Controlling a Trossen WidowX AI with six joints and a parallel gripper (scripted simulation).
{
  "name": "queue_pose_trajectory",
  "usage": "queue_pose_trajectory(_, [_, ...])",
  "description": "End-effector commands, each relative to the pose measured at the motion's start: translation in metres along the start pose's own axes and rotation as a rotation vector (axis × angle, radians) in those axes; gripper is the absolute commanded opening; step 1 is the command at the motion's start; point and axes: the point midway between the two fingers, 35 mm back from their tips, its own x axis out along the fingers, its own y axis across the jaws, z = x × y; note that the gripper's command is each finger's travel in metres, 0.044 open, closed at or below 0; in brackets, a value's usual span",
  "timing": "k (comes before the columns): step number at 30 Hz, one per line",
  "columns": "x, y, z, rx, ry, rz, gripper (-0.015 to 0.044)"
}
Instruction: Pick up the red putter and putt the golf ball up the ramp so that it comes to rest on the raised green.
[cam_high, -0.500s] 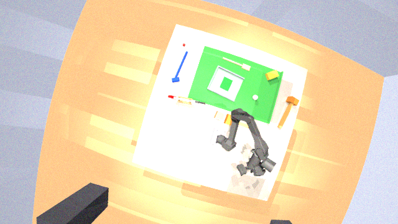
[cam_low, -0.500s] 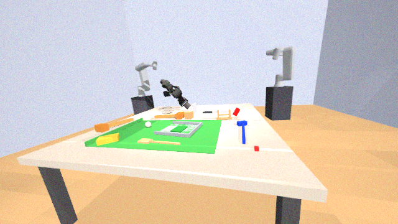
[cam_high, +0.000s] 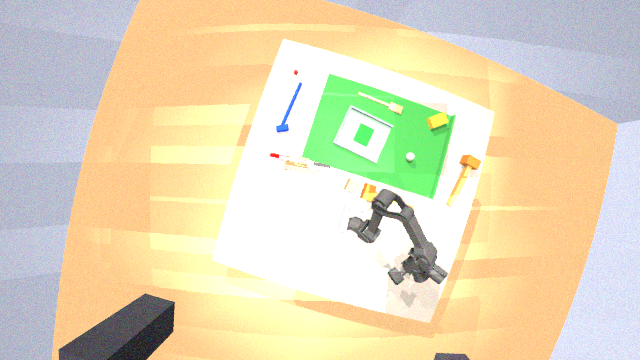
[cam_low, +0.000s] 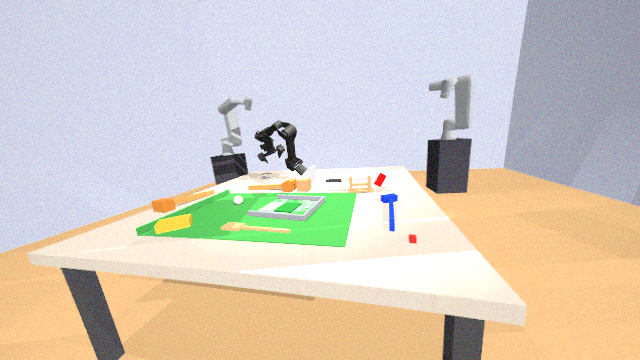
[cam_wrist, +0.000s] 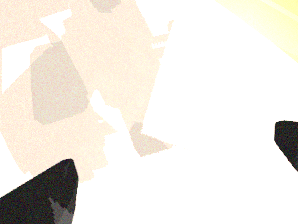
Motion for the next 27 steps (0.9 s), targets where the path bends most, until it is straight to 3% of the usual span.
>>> queue_pose_trajectory(1, [0.010, 0.038, -0.004, -0.144, 0.097, 0.147, 0.0440])
queue_pose_trajectory(14, [-0.003, 0.176, -0.066, -0.601, 0.347, 0.655, 0.0440])
queue_pose_trajectory(27, [-0.110, 0.267, -0.181, -1.021, 0.506, 1.134, 0.0440])
